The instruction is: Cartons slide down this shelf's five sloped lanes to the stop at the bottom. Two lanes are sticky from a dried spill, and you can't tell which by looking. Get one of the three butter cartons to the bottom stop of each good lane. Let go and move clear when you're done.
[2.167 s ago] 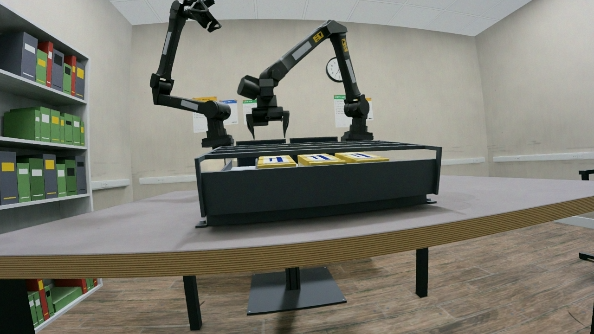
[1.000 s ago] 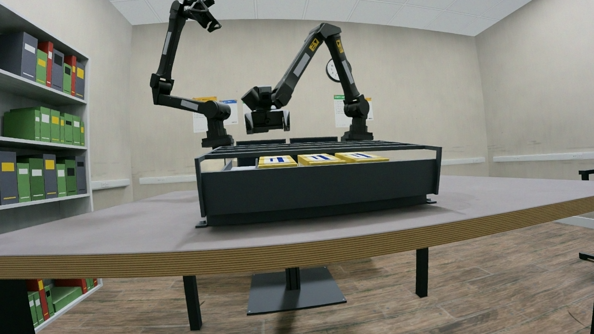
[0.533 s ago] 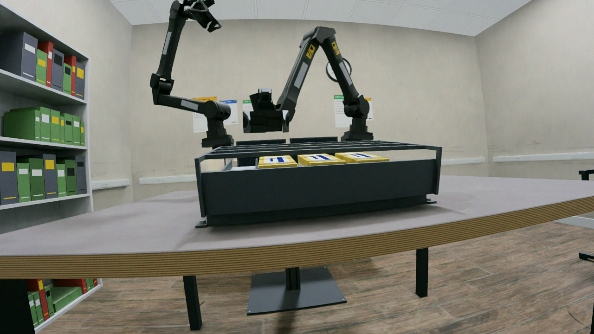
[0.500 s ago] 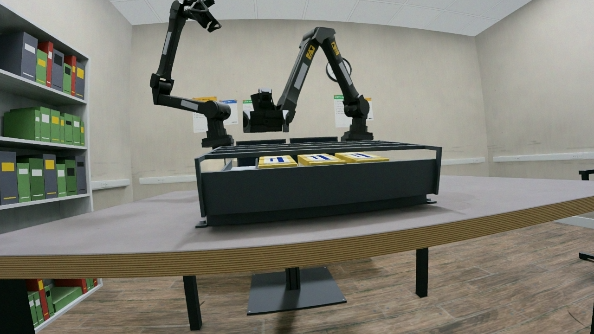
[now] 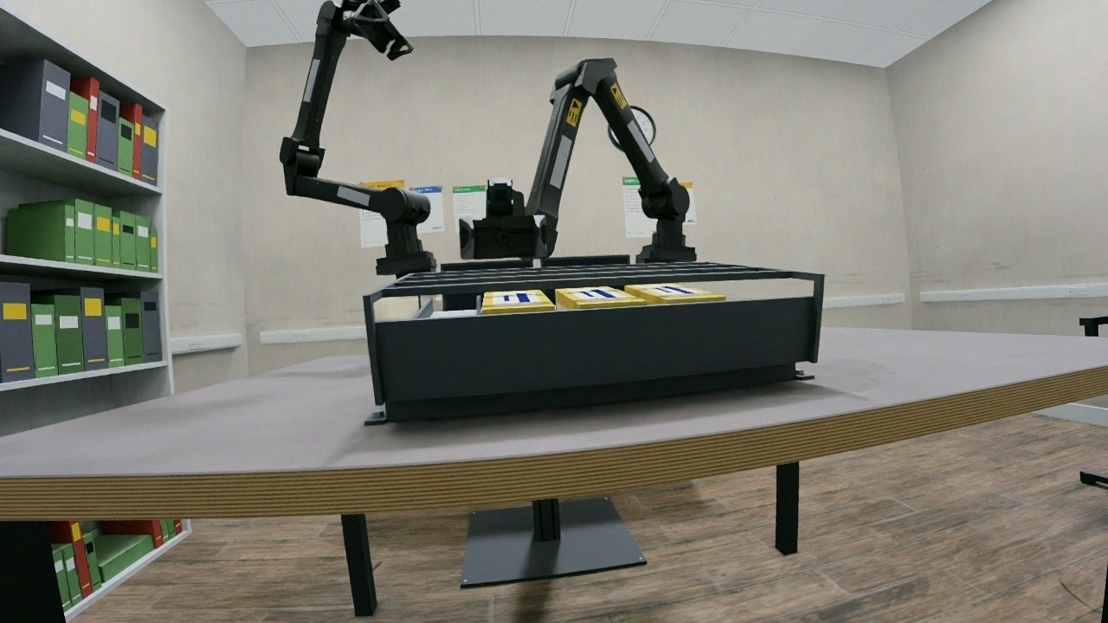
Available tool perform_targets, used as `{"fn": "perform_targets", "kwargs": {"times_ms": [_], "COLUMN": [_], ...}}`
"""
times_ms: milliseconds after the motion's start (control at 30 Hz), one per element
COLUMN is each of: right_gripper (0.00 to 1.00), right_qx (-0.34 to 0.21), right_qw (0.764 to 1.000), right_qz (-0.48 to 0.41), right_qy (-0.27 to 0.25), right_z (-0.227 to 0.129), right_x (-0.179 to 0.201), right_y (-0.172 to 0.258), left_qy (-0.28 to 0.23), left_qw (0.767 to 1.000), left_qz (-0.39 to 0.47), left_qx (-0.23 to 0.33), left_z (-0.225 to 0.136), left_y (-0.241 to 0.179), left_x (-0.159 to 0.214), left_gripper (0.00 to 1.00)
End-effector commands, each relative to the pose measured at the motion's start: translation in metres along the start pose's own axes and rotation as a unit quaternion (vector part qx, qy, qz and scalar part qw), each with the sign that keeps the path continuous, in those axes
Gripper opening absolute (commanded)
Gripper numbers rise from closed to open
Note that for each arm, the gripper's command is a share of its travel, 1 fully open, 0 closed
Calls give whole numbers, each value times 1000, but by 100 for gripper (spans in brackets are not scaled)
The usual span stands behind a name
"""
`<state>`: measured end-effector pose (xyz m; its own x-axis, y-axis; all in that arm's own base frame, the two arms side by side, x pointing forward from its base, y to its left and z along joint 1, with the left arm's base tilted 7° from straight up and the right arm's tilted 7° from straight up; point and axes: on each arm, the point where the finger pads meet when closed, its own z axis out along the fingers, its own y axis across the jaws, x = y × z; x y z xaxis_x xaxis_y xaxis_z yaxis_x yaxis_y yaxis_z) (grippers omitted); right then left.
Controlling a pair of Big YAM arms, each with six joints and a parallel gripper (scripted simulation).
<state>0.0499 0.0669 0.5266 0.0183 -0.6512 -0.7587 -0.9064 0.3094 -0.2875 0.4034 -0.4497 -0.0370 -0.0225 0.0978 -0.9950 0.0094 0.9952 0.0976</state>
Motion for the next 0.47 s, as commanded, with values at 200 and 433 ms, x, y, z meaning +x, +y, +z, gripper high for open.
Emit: {"fn": "perform_targets", "kwargs": {"times_ms": [200,433], "right_gripper": [100,100], "right_qx": [10,10], "right_qw": [1000,1000], "right_qz": [2,2], "right_qy": [-6,-6], "right_z": [-8,-8], "right_x": [-12,-12], "right_y": [-6,-6], "left_qy": [-16,-13], "left_qw": [1000,1000], "left_qz": [-14,-8], "left_qx": [3,3], "left_z": [2,2], "left_y": [-9,-8], "left_x": [-19,-16], "left_gripper": [100,100]}}
